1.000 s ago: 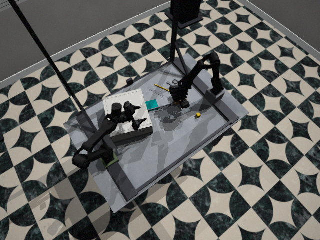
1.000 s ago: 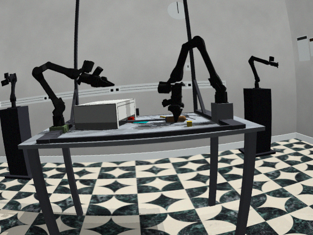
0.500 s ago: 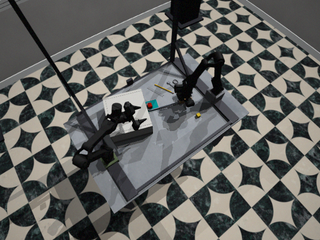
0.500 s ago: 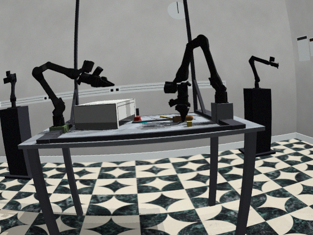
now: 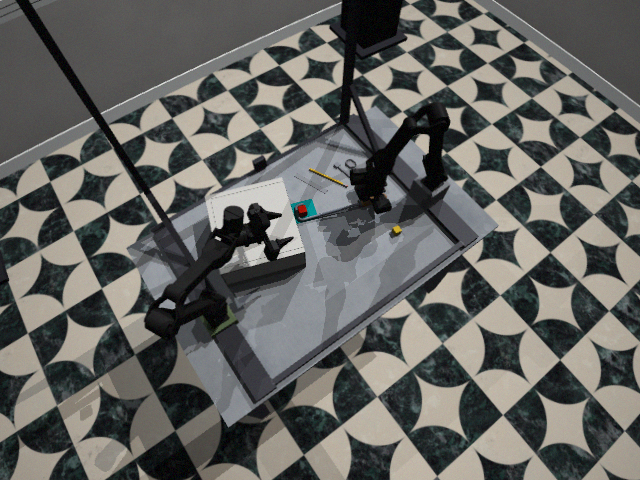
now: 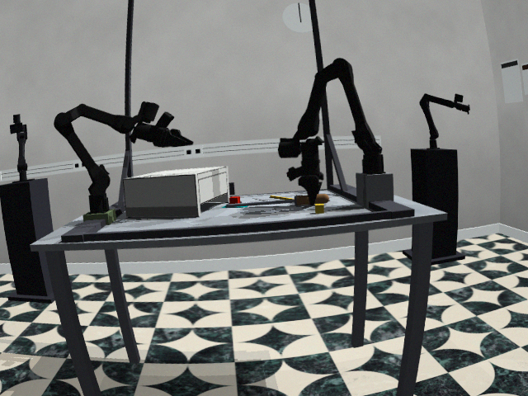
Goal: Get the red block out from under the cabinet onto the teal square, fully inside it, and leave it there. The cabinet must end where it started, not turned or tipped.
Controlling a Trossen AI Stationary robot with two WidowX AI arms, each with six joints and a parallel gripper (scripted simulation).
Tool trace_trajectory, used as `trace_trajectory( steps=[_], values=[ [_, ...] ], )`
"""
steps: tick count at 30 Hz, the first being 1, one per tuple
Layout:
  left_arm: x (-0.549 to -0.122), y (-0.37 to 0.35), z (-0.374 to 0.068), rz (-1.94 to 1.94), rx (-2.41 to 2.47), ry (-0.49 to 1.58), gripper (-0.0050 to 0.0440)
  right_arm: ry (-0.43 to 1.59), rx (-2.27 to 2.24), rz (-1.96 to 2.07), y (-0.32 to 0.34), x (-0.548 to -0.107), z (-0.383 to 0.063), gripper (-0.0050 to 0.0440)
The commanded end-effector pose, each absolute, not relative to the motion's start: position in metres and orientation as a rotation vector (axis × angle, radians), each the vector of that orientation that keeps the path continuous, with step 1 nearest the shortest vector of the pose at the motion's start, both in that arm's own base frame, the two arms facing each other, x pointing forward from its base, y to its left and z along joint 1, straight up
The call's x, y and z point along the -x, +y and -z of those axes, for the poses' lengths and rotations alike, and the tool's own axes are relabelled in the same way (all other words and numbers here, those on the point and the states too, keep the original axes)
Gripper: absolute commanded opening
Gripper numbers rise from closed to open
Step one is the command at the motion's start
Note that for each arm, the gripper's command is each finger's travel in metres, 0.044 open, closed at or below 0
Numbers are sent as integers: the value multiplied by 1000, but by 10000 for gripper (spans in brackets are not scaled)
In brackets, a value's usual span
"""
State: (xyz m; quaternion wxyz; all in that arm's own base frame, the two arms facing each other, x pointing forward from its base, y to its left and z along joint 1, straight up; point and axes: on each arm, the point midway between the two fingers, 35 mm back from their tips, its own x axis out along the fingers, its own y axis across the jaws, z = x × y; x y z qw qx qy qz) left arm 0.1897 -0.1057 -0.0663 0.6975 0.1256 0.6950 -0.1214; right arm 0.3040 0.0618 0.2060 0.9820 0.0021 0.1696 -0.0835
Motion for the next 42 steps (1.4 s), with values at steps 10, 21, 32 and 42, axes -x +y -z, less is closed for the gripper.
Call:
trace_trajectory(
  steps=[10, 21, 32, 42],
  values=[
    [-193, -110, 61, 329, -322, 1521, 117, 318, -18, 162, 63, -305, -216, 440],
    [-193, -110, 61, 328, -321, 1521, 117, 318, -18, 162, 63, -305, -216, 440],
    [-212, -117, 60, 322, -319, 1531, 117, 318, -18, 162, 63, -305, -216, 440],
    [-210, -116, 65, 320, -321, 1537, 117, 318, -18, 162, 63, -305, -216, 440]
  ],
)
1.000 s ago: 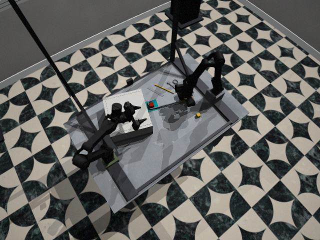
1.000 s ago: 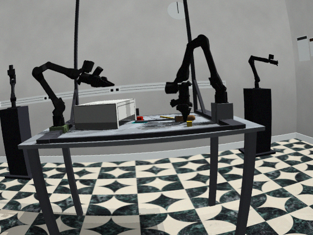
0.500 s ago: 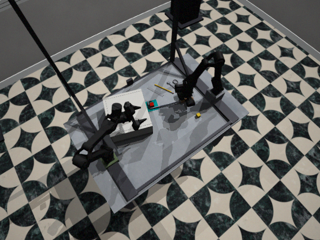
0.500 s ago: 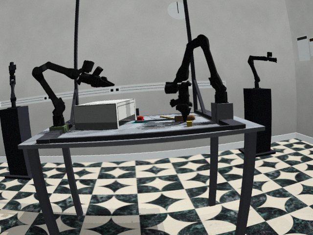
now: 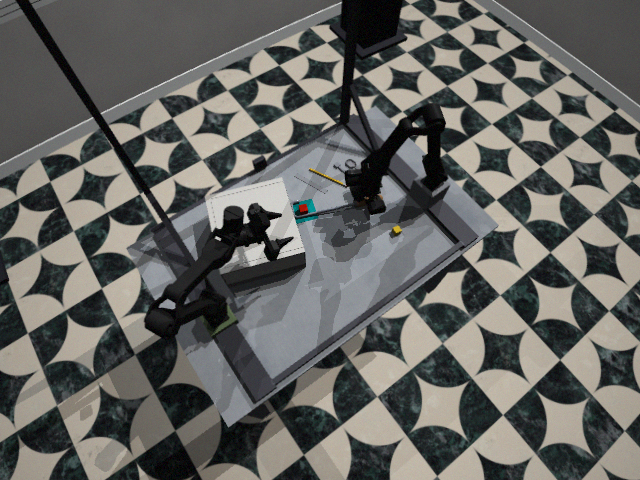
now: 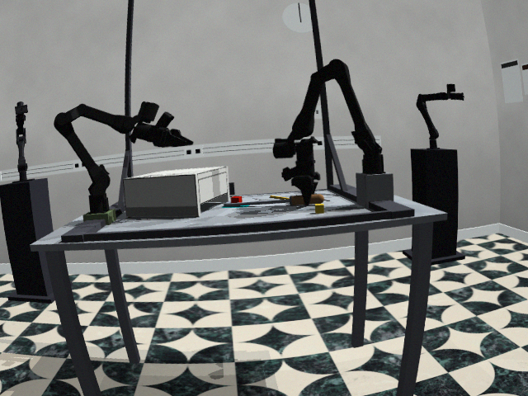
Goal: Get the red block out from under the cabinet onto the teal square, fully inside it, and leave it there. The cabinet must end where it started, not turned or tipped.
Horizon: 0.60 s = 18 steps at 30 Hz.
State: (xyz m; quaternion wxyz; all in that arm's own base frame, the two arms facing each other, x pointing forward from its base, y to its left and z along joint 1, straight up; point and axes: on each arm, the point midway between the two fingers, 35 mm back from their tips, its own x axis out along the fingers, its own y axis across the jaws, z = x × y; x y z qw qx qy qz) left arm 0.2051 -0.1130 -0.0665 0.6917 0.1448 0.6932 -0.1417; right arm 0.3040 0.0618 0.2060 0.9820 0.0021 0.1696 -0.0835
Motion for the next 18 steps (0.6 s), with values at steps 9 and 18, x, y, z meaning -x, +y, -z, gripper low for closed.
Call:
trace_trajectory(
  steps=[9, 18],
  values=[
    [-215, -119, 53, 325, -313, 1511, 333, 318, -18, 162, 63, -305, -216, 440],
    [-214, -119, 36, 325, -313, 1510, 440, 318, -18, 162, 63, -305, -216, 440]
  ],
)
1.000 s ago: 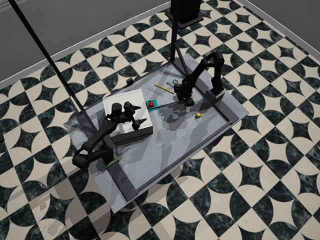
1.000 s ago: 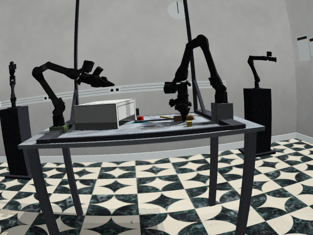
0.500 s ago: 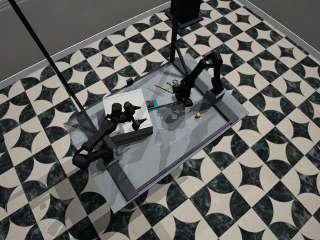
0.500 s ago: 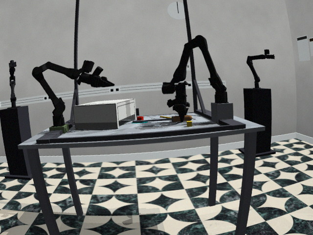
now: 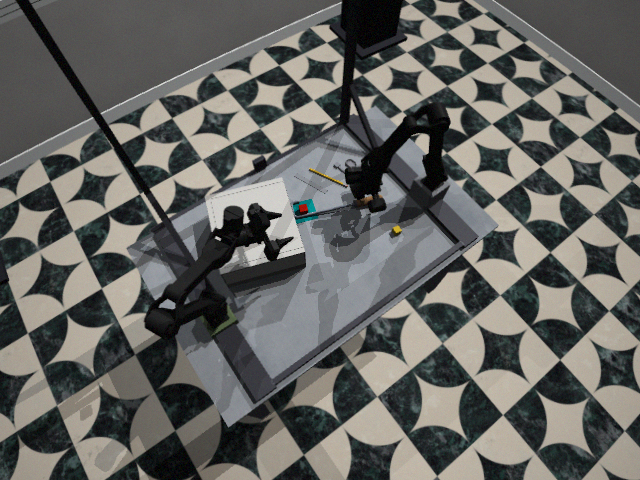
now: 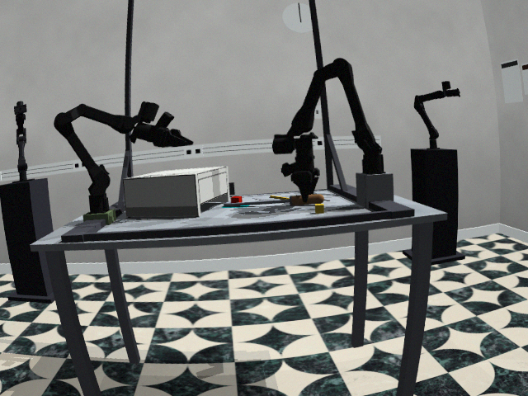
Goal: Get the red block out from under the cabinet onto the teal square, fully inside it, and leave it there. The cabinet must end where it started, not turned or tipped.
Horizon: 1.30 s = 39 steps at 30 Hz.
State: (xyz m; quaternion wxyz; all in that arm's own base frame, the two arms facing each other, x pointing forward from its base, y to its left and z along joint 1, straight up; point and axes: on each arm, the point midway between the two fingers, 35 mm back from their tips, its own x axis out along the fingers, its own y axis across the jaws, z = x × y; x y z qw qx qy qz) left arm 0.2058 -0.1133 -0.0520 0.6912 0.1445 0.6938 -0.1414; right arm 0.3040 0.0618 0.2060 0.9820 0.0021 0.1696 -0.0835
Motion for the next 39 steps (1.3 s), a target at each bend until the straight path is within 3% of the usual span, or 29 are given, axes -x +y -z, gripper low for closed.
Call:
trace_trajectory(
  steps=[1, 9, 16, 27, 39],
  values=[
    [-214, -119, 31, 325, -313, 1510, 440, 318, -18, 162, 63, -305, -216, 440],
    [-212, -118, -30, 325, -313, 1513, 440, 318, -18, 162, 63, -305, -216, 440],
    [-222, -125, -28, 333, -322, 1509, 440, 318, -18, 162, 63, -305, -216, 440],
    [-335, -189, -47, 399, -309, 1301, 440, 318, -18, 162, 63, -305, -216, 440],
    [-398, -226, -58, 435, -300, 1186, 440, 318, -18, 162, 63, -305, -216, 440]
  ],
)
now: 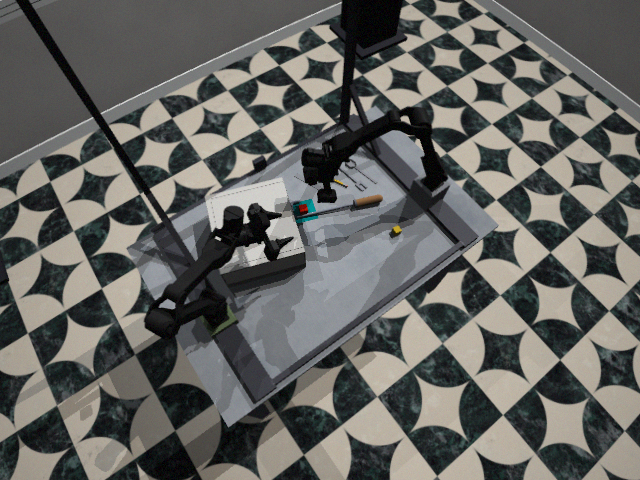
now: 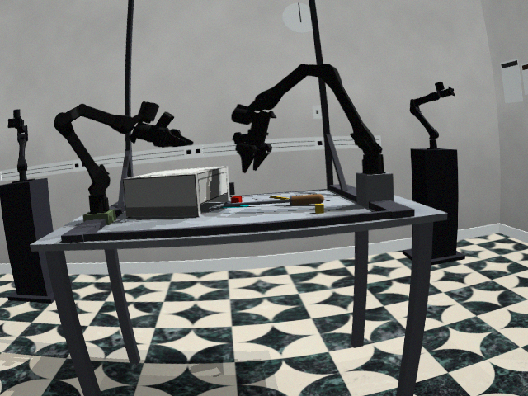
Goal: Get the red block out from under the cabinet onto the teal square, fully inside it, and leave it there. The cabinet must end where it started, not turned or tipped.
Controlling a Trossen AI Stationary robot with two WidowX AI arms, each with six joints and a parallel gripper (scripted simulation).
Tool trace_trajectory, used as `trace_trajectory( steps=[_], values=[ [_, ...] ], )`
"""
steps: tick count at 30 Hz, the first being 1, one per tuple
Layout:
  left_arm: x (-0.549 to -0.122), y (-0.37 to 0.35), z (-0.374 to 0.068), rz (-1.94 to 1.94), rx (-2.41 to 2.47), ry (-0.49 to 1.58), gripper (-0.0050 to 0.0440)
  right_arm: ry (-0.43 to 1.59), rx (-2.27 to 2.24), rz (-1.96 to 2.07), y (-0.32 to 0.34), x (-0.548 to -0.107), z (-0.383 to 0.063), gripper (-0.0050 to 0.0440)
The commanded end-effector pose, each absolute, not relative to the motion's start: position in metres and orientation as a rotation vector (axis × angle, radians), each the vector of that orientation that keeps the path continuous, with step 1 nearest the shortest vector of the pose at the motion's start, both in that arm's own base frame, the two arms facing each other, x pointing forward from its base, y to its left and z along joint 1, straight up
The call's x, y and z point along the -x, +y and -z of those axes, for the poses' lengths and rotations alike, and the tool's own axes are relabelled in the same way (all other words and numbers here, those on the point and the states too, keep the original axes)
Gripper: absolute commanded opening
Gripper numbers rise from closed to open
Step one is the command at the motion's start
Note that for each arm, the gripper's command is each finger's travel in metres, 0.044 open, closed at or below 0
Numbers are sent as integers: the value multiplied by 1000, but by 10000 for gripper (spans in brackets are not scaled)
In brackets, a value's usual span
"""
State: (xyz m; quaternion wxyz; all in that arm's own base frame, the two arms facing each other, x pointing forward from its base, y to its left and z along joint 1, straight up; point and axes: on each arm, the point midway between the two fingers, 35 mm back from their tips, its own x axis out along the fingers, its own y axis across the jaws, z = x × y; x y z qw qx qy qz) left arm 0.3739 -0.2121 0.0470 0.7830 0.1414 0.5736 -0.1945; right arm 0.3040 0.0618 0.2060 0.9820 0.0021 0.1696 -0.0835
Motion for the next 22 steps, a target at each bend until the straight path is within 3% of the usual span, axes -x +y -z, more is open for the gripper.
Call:
trace_trajectory(
  steps=[1, 22],
  values=[
    [-402, -228, -59, 437, -299, 1178, 440, 318, -18, 162, 63, -305, -216, 440],
    [-406, -230, -61, 435, -295, 1169, 440, 318, -18, 162, 63, -305, -216, 440]
  ],
)
